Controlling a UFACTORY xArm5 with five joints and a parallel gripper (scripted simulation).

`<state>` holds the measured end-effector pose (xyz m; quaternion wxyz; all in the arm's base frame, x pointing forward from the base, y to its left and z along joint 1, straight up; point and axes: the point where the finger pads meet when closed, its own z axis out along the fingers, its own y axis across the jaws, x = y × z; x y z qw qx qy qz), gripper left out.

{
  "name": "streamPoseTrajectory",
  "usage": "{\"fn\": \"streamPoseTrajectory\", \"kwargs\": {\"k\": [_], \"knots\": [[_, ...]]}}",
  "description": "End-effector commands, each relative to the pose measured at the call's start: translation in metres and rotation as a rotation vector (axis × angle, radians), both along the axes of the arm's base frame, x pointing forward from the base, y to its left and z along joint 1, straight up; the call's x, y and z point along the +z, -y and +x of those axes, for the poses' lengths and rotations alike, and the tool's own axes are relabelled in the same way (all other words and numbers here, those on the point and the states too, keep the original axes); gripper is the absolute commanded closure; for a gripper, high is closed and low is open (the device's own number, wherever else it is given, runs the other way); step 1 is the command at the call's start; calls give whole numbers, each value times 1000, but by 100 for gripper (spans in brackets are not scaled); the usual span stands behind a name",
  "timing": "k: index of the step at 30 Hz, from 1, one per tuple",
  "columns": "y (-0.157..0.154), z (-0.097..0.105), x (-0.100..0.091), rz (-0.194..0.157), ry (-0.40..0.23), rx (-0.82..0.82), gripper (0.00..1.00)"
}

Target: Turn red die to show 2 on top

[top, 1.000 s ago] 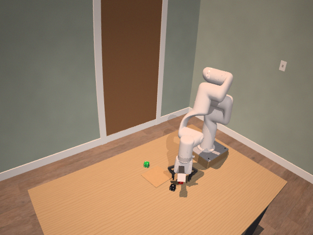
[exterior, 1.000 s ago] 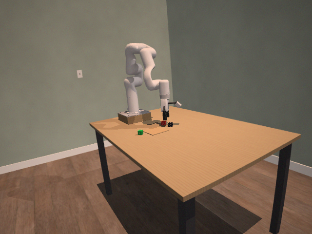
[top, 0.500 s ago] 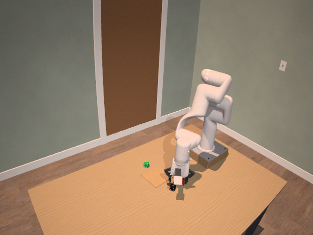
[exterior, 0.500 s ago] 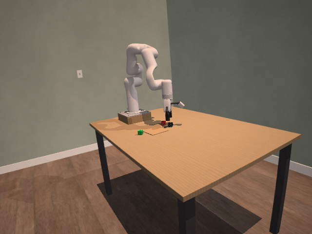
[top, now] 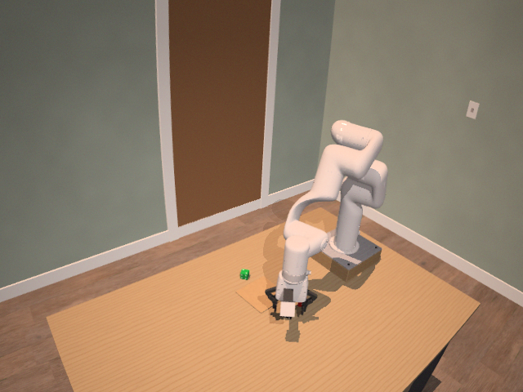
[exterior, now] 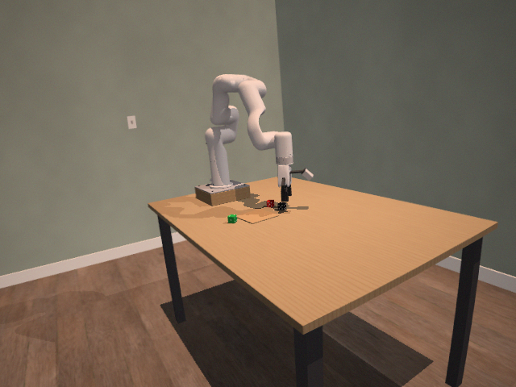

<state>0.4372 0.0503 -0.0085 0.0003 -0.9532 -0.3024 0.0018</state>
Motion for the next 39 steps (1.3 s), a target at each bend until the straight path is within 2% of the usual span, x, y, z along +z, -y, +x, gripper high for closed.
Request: {"fn": "streamPoseTrajectory", "kwargs": {"k": [1, 35, 39], "knots": [[0, 2, 1, 0, 3, 0, 0], [0, 2, 1, 0, 3, 0, 0], [0, 2, 7, 0, 3, 0, 0]]}}
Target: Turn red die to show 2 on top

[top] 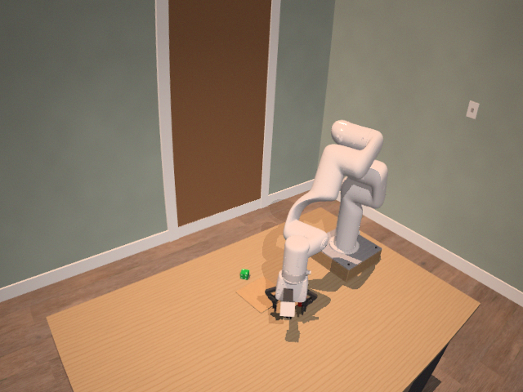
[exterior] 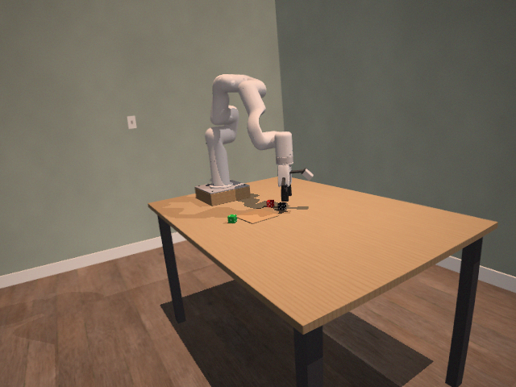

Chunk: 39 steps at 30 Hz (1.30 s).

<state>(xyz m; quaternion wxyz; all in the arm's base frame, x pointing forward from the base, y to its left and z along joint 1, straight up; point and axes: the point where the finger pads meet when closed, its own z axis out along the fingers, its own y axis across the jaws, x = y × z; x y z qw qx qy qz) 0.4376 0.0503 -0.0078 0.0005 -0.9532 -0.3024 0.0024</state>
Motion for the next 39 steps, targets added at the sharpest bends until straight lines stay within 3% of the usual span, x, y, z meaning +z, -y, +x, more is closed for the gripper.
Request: {"fn": "streamPoseTrajectory", "kwargs": {"k": [1, 4, 16, 30, 32, 34, 37, 39], "knots": [[0, 2, 10, 1, 5, 0, 0], [0, 2, 15, 1, 5, 0, 0], [0, 2, 93, 1, 5, 0, 0], [0, 1, 100, 1, 5, 0, 0], [2, -19, 101, 1, 5, -9, 0], [7, -59, 100, 0, 4, -24, 0], [7, -59, 100, 0, 4, -24, 0], [11, -91, 96, 0, 4, -37, 0]]}}
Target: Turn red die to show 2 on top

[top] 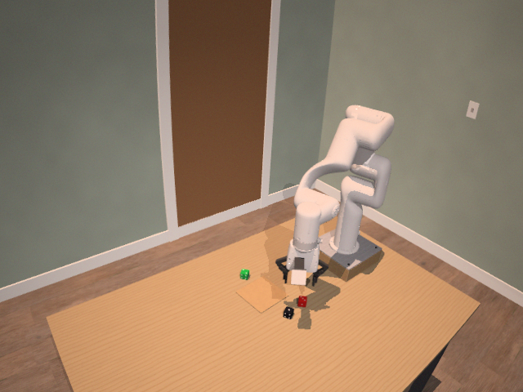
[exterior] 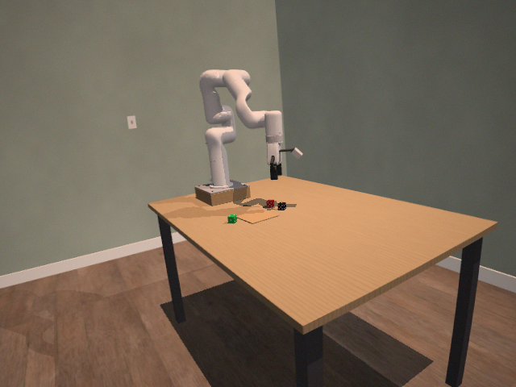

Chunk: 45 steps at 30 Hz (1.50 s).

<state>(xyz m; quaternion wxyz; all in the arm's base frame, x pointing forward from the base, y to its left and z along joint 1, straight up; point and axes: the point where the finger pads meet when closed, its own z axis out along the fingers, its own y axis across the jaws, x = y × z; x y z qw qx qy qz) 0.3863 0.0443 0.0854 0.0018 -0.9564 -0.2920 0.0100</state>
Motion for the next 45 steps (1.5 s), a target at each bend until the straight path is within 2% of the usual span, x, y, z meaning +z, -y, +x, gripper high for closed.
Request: {"fn": "streamPoseTrajectory", "kwargs": {"k": [1, 3, 24, 30, 32, 34, 45], "knots": [[5, -40, 3, 2, 20, -16, 0], [5, -48, 2, 2, 20, -19, 0], [5, -48, 1, 2, 20, 1, 0], [5, -47, -5, 4, 19, 208, 0], [5, -47, -5, 4, 19, 208, 0], [5, -47, -8, 6, 19, 323, 0], [5, -47, -18, 9, 18, 641, 0]]}}
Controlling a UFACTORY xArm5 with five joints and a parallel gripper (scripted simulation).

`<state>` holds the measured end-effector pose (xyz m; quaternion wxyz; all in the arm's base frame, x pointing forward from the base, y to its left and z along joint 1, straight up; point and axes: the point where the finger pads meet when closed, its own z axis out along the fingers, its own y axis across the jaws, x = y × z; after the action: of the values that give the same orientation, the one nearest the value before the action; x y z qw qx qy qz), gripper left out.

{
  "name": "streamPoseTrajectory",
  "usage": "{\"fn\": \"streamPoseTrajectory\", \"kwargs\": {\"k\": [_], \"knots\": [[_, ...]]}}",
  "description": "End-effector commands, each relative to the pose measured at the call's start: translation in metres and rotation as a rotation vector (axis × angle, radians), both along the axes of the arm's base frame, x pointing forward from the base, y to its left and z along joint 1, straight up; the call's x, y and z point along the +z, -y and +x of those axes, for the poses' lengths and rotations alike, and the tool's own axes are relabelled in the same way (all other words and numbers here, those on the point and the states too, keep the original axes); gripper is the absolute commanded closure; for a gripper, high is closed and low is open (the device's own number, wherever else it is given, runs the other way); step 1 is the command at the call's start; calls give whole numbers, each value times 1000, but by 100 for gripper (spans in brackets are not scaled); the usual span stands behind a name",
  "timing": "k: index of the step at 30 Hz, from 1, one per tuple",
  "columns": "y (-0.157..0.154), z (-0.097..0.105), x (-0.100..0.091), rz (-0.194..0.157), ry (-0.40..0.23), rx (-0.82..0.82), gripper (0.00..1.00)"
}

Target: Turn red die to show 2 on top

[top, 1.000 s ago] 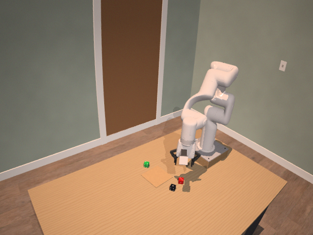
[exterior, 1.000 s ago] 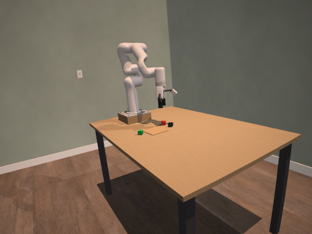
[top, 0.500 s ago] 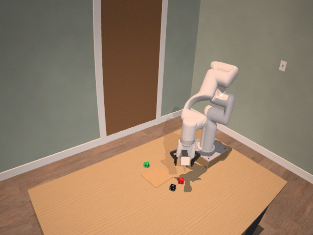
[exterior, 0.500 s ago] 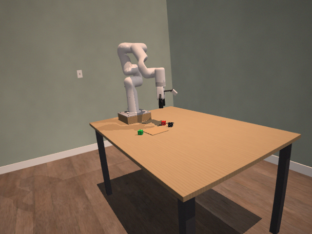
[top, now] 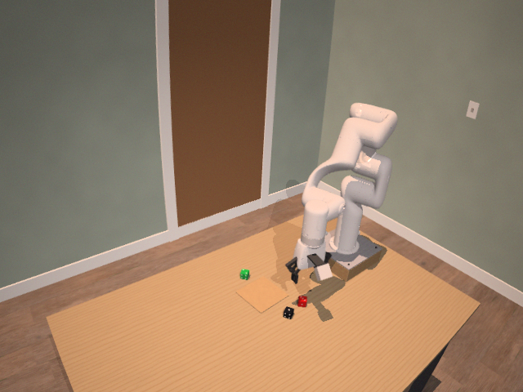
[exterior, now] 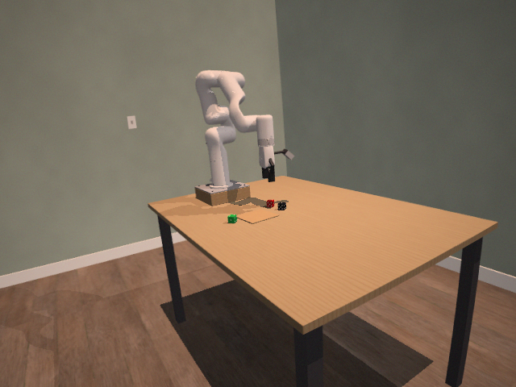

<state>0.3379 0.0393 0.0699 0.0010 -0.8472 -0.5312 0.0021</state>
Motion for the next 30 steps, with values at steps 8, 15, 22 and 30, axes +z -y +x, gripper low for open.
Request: {"fn": "streamPoseTrajectory", "kwargs": {"k": [8, 15, 22, 30], "knots": [[0, 1, -10, 1, 4, 364, 0], [-1, 1, -17, 2, 4, 601, 0], [-1, 1, -21, 2, 4, 737, 0], [-1, 0, -28, 3, 4, 1004, 0]]}}
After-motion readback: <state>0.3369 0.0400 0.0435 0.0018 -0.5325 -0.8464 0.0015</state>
